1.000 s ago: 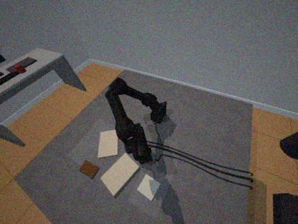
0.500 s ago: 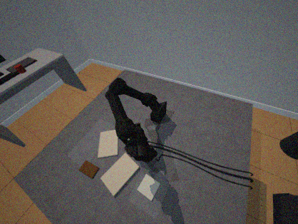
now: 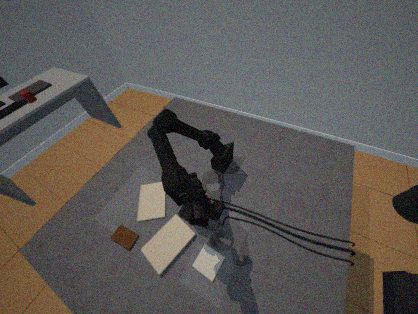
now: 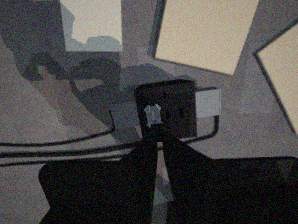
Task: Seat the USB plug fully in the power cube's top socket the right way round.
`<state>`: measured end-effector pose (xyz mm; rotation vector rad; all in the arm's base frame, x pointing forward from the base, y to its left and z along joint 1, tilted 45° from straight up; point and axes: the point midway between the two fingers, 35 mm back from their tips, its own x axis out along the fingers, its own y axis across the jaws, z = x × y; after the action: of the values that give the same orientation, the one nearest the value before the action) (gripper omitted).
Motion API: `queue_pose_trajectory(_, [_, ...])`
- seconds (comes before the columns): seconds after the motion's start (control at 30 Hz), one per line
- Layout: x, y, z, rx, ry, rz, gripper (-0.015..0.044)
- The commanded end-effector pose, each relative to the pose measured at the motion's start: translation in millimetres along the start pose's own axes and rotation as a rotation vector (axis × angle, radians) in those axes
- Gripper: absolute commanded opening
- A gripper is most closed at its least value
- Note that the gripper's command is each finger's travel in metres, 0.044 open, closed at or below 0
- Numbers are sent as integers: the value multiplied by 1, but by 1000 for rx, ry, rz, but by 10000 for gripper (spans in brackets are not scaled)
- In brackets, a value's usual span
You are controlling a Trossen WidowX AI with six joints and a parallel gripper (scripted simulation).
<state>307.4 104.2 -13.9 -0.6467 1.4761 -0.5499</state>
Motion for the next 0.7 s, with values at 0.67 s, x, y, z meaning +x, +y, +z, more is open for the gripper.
queue_pose_trajectory(0.67, [0, 0, 0, -632, 0, 1, 0])
